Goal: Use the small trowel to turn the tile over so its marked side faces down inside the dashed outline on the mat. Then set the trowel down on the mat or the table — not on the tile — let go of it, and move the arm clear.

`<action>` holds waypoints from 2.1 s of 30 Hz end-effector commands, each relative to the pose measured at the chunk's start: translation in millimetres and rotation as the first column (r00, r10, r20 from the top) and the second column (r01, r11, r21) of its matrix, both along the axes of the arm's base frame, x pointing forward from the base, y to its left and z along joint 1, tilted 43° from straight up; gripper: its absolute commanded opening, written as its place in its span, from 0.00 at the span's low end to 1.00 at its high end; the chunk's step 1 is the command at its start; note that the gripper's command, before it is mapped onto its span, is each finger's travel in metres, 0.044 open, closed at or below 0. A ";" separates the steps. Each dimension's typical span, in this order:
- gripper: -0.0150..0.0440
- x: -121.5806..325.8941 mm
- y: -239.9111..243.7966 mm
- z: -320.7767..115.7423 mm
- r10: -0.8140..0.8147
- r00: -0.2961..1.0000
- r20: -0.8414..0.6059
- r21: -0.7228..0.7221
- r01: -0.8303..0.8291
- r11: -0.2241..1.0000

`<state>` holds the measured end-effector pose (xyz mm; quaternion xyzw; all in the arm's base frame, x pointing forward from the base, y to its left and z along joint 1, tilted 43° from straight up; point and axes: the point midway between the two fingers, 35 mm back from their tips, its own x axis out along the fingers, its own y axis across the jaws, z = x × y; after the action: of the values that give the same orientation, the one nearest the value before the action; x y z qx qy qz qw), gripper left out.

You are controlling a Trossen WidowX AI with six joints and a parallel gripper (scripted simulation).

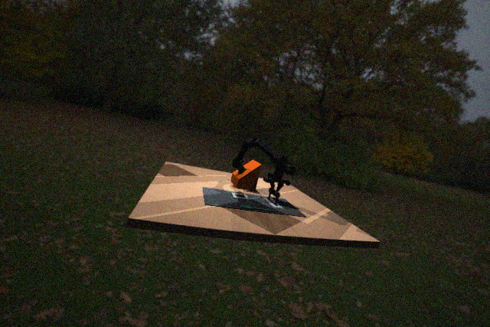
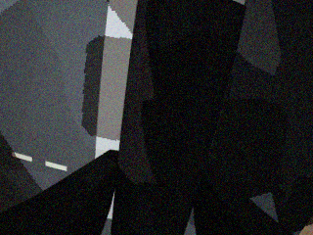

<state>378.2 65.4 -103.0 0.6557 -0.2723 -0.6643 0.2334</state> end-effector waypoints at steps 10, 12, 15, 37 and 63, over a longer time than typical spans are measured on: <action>0.47 -0.4 -2.4 -1.4 -0.276 0.930 0.245 0.022 0.279 0.960; 0.47 -0.4 -2.4 -1.4 -0.316 0.906 0.282 0.032 0.320 0.947; 0.47 -0.4 -2.4 -1.4 -0.374 0.864 0.336 0.050 0.381 0.923; 0.47 -0.3 -2.4 -1.4 -0.673 0.393 0.627 0.270 0.700 0.661; 0.71 -0.3 -2.4 -1.4 -0.674 0.388 0.629 0.273 0.702 0.658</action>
<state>378.4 64.4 -103.4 0.6763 -0.5933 -0.4041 -0.1654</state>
